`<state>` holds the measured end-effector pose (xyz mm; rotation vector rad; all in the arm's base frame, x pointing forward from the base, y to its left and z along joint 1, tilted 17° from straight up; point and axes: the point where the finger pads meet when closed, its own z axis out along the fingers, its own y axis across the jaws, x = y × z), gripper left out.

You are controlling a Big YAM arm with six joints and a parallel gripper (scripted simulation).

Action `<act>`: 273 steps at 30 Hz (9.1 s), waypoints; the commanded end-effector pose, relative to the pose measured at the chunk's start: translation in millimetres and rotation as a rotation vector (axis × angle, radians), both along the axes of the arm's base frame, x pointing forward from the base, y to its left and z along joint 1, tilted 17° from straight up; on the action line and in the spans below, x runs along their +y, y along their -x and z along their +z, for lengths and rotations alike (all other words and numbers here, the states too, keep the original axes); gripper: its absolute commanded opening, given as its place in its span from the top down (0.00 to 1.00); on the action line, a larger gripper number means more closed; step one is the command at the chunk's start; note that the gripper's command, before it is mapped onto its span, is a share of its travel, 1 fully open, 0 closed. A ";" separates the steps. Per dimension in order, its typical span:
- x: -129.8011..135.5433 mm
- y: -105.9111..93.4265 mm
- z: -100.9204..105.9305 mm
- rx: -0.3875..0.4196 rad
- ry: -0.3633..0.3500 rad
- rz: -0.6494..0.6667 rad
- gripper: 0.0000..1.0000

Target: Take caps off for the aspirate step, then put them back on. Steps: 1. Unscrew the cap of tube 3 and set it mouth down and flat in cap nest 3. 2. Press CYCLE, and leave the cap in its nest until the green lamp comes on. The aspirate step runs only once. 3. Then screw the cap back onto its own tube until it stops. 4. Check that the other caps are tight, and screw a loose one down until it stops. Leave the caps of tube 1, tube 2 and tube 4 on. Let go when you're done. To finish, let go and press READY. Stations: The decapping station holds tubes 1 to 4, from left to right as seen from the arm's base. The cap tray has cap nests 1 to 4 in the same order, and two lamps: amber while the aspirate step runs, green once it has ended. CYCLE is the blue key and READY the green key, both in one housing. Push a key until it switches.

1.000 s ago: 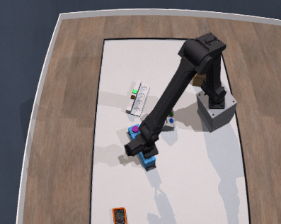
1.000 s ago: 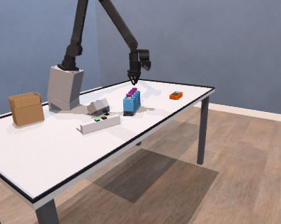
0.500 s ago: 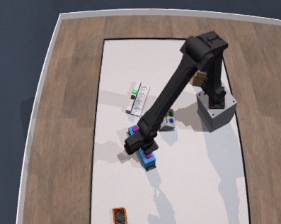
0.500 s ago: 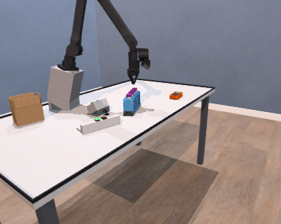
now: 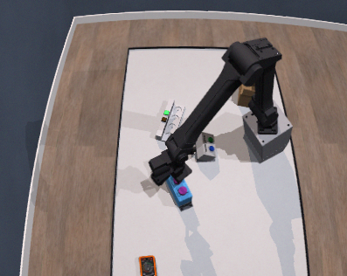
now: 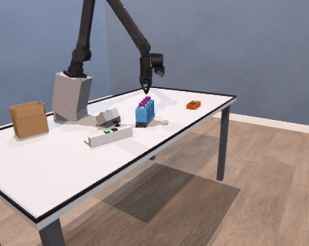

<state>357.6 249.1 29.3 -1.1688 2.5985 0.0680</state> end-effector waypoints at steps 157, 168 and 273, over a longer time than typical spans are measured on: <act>-75.2 -63.6 5.0 0.028 -0.063 -0.199 0.51; -76.8 -56.4 -31.0 0.042 -0.055 -0.207 0.51; -72.7 -62.5 -43.0 0.114 -0.185 -0.688 1.00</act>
